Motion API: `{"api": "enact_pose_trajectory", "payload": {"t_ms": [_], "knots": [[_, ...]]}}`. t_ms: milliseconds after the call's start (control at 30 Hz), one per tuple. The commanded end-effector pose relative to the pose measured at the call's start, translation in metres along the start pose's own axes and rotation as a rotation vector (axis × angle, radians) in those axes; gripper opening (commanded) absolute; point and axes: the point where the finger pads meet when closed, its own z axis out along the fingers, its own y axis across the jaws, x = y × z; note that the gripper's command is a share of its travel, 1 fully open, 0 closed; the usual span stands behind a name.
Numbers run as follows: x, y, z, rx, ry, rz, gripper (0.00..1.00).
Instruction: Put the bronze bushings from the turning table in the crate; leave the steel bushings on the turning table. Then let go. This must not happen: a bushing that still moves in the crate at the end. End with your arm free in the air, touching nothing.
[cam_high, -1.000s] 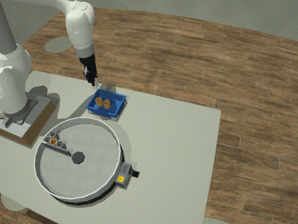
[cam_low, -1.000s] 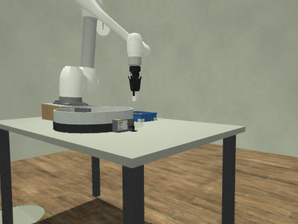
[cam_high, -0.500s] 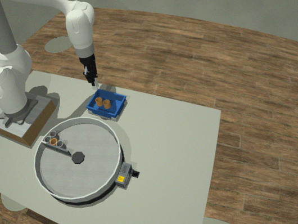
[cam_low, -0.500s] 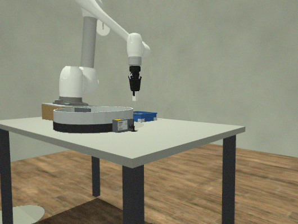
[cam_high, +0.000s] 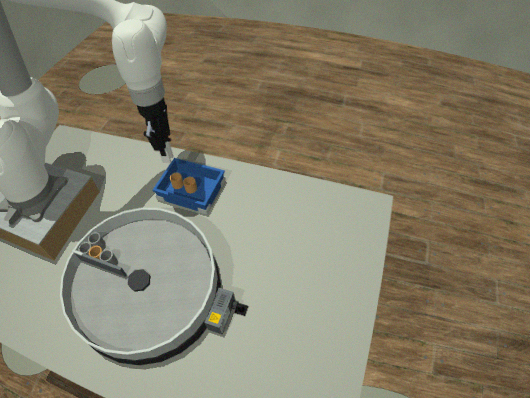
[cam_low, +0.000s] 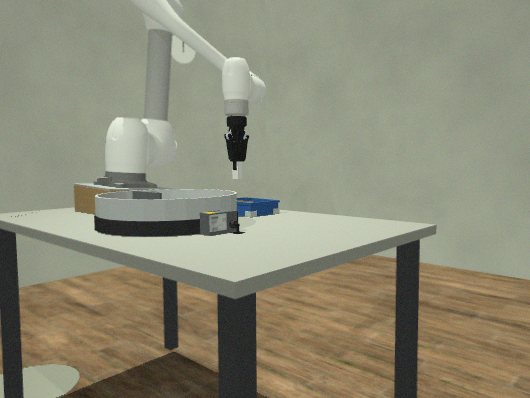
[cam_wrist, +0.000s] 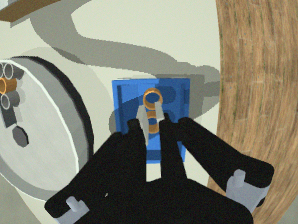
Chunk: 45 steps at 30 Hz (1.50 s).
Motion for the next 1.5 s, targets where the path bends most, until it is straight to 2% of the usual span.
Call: {"api": "enact_pose_trajectory", "payload": {"t_ms": [0, 267, 333, 833, 900, 1267, 1467], "knots": [[0.011, -0.024, 0.0, 0.003, 0.003, 0.04, 0.1], [0.036, -0.09, 0.0, 0.003, 0.003, 0.159, 0.1], [0.036, -0.09, 0.0, 0.003, 0.003, 0.159, 0.1], [0.086, -0.216, 0.001, 0.003, 0.003, 0.389, 0.1], [0.086, -0.216, 0.001, 0.003, 0.003, 0.389, 0.1], [0.113, -0.287, 0.001, 0.004, 0.003, 0.518, 0.1], [0.118, -0.301, 0.001, 0.004, 0.003, 0.543, 0.1]]}}
